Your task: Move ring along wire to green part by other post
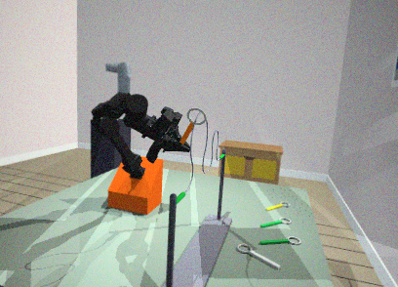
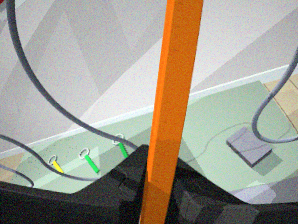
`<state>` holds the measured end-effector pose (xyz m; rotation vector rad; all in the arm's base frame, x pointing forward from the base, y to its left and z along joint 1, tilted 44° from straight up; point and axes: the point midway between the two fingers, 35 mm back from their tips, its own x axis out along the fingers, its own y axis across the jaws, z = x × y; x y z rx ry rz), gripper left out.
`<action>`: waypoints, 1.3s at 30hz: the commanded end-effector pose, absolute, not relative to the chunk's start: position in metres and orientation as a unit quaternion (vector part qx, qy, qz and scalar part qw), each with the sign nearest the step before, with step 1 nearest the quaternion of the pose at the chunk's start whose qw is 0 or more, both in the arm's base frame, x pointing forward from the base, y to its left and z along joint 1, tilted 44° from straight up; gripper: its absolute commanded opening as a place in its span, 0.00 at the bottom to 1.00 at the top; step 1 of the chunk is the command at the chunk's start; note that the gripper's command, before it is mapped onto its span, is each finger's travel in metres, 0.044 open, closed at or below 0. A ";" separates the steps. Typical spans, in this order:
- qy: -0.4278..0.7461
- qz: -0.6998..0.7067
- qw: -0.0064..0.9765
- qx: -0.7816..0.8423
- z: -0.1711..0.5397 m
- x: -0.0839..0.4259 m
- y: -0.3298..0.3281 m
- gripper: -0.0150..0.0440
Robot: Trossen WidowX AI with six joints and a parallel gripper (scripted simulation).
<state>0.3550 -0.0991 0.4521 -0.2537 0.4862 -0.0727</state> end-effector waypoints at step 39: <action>0.217 -0.108 0.898 -0.367 0.455 0.356 -0.111 0.00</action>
